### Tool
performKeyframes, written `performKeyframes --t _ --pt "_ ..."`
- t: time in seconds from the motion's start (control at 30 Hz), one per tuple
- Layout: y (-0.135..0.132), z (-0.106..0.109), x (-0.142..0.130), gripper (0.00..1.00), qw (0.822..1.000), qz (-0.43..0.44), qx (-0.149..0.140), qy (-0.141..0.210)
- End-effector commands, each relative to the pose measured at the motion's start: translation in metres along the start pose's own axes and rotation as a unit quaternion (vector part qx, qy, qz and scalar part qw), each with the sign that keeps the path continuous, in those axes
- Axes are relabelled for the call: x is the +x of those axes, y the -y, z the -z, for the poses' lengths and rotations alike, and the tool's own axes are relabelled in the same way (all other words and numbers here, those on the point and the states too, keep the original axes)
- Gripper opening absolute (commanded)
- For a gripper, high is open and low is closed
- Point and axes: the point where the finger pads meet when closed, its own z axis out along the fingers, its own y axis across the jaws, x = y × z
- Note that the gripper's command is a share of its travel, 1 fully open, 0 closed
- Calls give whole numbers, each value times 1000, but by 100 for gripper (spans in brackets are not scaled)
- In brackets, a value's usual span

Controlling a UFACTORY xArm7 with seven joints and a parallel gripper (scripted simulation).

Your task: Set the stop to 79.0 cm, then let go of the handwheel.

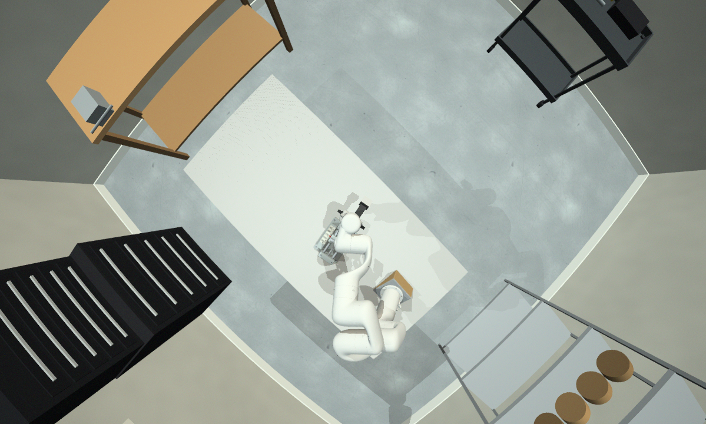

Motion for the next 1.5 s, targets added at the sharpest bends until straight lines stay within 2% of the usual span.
performKeyframes --t 0.0,0.27,0.4,0.63,0.7,0.8,0.97,1.47 --pt "0 6 0 57 1000 0 1 0" --pt "0 6 0 57 1000 0 1 0" --pt "0 21 0 57 1000 0 1 0" --pt "1 31 0 57 1000 0 1 0" --pt "11 31 -8 57 1000 0 1 0" --pt "43 31 -31 57 1000 0 1 0" --pt "60 31 -45 57 1000 0 1 0" --pt "61 31 -45 57 1000 0 1 0"
